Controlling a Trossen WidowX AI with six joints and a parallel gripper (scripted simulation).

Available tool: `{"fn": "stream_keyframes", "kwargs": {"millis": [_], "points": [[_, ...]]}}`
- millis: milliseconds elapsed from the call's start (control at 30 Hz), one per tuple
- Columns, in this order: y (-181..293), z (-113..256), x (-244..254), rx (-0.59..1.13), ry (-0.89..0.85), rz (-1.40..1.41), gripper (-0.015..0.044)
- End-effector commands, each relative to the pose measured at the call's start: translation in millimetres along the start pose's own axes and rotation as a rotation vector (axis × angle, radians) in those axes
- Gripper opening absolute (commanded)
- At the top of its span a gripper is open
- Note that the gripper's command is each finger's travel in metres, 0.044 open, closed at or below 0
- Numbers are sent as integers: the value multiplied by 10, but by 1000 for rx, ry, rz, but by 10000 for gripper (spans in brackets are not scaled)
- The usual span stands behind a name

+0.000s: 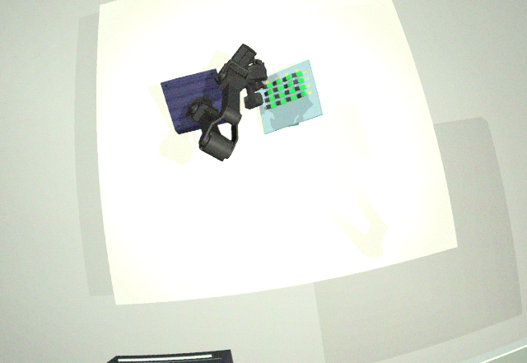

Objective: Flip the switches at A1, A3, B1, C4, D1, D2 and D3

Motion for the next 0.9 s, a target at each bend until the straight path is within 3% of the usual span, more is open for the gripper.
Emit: {"fn": "stream_keyframes", "kwargs": {"millis": [0, 867], "points": [[2, -9, -3, -1, 6, 6, 0], [3, -44, -3, -1, 6, 6, 0]]}}
Point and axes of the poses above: the point midway between the two fingers, 35 mm back from their tips, its own z axis back along the fingers, its own x axis across the jaws, y = z × x, the point moved 6 cm from there along z, back along the fingers, and after that the axes turned 5 degrees about z, right-handed, at the moved point
